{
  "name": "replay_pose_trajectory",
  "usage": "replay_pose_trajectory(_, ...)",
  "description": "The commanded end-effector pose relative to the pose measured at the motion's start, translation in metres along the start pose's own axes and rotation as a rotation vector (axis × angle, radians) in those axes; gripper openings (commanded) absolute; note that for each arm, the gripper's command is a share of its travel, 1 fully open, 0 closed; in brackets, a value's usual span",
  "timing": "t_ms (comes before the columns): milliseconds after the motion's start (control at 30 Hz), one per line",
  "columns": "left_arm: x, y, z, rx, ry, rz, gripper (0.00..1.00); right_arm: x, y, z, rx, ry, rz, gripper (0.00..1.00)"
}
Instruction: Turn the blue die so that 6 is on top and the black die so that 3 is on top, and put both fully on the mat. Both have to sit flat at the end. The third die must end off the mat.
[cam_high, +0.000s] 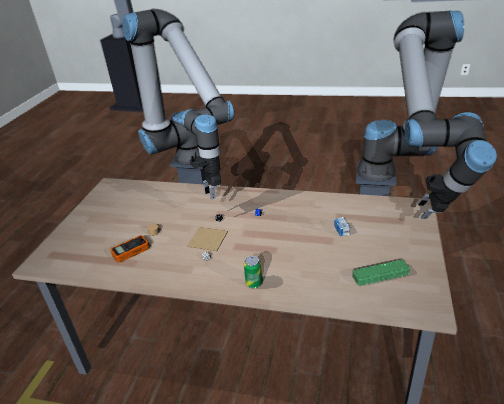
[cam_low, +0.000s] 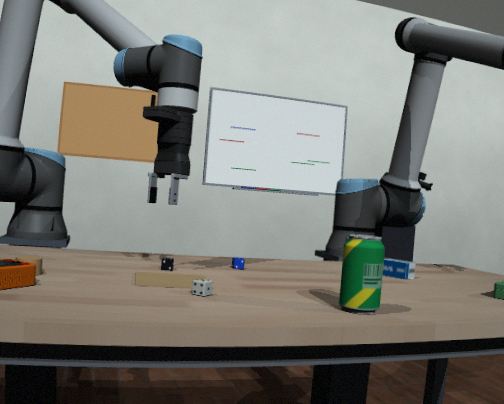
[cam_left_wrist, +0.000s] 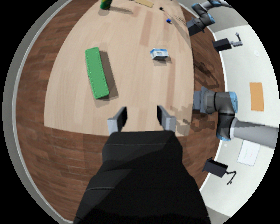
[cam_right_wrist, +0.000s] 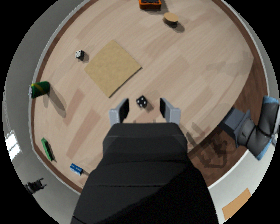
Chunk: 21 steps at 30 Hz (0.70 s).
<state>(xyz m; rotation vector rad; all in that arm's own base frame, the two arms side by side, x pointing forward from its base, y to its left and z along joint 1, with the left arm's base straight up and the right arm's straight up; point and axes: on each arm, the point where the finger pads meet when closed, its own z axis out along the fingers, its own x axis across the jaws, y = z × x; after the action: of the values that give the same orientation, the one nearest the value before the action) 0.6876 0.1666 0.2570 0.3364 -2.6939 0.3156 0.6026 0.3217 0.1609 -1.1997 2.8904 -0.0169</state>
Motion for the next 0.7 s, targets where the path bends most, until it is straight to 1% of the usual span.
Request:
replay_pose_trajectory(0,0.009,0.093,-0.006,0.033,-0.066,0.046,1.00,-0.002,0.006,0.001,-0.014,0.007,0.006,1.00)
replay_pose_trajectory(67,0.009,0.093,-0.006,0.033,-0.066,0.046,1.00,-0.002,0.006,0.001,-0.014,0.007,0.006,1.00)
replay_pose_trajectory(133,0.021,0.138,-0.004,0.039,-0.098,0.063,1.00,-0.002,0.006,0.001,-0.015,0.007,0.006,1.00)
replay_pose_trajectory(167,0.027,0.157,-0.003,0.041,-0.112,0.070,1.00,-0.002,0.006,0.001,-0.015,0.007,0.006,1.00)
replay_pose_trajectory(300,0.046,0.212,0.002,0.043,-0.153,0.091,1.00,-0.002,0.006,0.001,-0.015,0.007,0.006,1.00)
replay_pose_trajectory(433,0.071,0.267,0.009,0.039,-0.194,0.110,1.00,-0.002,0.006,0.001,-0.015,0.007,0.006,1.00)
replay_pose_trajectory(567,0.099,0.319,0.019,0.031,-0.232,0.128,1.00,-0.002,0.006,0.005,-0.015,0.007,0.006,1.00)
replay_pose_trajectory(633,0.099,0.319,0.019,0.031,-0.232,0.128,1.00,-0.002,0.006,0.005,-0.015,0.007,0.006,1.00)
replay_pose_trajectory(667,0.110,0.337,0.023,0.026,-0.246,0.134,1.00,-0.002,0.006,0.008,-0.015,0.007,0.006,1.00)
